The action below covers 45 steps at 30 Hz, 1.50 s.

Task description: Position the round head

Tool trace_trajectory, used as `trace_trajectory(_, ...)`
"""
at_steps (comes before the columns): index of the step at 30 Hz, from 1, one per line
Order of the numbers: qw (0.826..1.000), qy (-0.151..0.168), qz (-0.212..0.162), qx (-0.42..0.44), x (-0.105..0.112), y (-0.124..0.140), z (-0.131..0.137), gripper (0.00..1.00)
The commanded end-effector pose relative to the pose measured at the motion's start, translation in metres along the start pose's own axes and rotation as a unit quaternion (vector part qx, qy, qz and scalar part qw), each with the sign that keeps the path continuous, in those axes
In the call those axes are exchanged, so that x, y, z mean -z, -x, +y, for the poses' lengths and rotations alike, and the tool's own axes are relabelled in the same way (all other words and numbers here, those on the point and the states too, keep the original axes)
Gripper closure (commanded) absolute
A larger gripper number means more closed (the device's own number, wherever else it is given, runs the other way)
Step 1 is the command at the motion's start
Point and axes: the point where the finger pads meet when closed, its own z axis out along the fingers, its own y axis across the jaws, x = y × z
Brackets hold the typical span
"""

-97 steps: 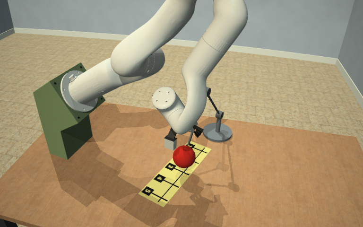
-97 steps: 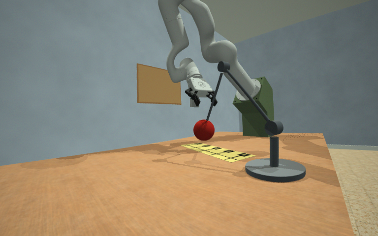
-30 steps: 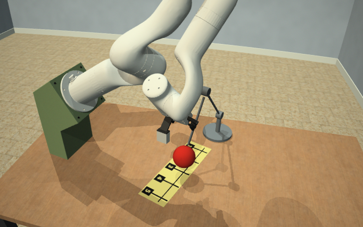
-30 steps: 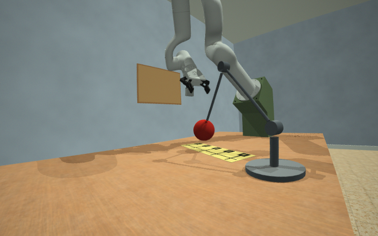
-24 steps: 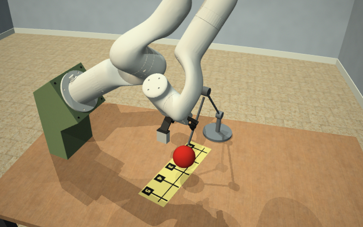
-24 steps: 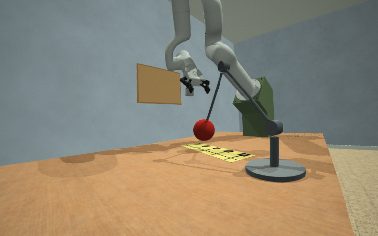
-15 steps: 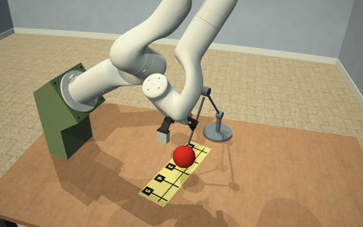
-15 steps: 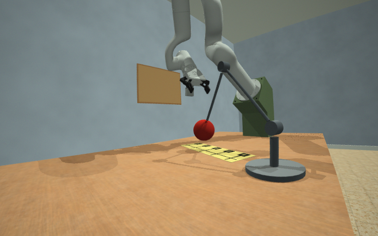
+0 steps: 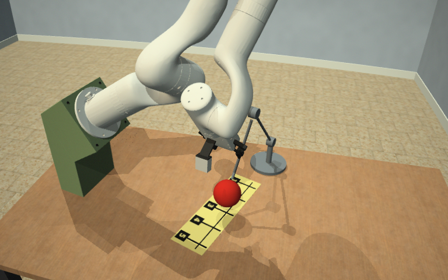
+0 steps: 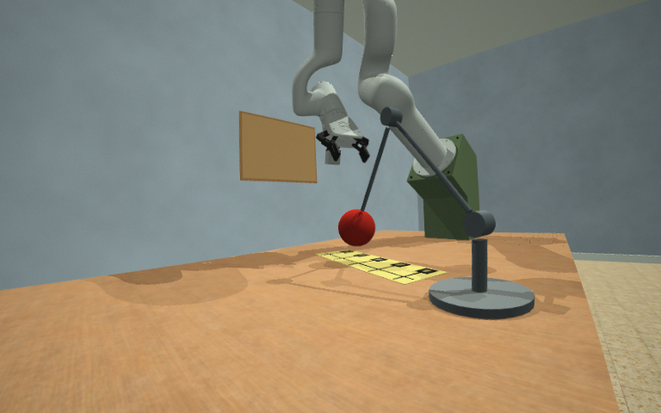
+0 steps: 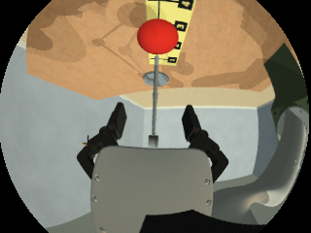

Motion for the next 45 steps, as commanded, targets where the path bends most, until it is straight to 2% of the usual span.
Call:
trace_trajectory(1,0.999,0.004,0.043,-0.001,-0.004,0.010,0.000,0.00)
trace_trajectory(4,0.998,0.005,0.061,-0.001,-0.006,0.015,0.000,0.00)
trace_trajectory(6,0.998,0.005,0.061,-0.001,-0.006,0.015,0.000,0.00)
trace_trajectory(21,0.999,-0.001,0.039,0.001,-0.043,0.007,0.000,0.00)
trace_trajectory(45,0.998,0.009,0.058,-0.002,-0.081,0.004,0.004,0.00)
